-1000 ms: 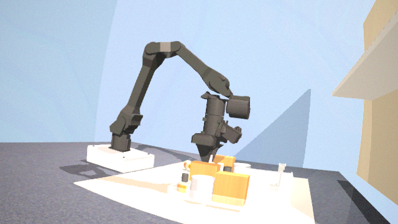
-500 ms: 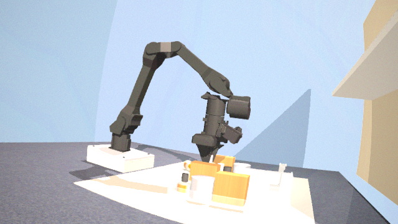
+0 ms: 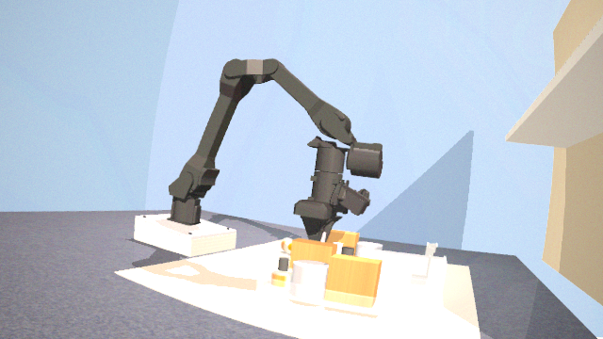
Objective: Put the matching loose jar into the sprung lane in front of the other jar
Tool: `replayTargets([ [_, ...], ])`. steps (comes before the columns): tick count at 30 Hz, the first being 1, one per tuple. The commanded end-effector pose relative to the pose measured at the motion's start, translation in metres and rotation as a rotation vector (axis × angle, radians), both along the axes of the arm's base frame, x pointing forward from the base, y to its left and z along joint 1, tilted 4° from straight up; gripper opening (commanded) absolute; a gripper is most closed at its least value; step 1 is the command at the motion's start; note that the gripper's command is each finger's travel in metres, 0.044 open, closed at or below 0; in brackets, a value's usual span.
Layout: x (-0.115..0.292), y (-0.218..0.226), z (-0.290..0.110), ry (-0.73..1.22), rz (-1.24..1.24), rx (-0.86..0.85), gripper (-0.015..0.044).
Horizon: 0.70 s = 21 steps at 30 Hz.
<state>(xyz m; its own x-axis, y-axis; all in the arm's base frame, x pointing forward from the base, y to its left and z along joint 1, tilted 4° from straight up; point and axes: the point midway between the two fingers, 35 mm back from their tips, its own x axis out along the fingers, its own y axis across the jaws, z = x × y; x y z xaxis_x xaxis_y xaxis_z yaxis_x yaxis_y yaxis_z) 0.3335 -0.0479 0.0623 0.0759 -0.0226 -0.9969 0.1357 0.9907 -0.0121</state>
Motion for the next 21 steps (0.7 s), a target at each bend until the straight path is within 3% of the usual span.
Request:
replayTargets([
  [1,0.0044,-0.0015,0.0,-0.018,-0.005,-0.007,0.0],
  [21,0.004,-0.0019,-0.0062,-0.018,-0.005,-0.007,0.0],
])
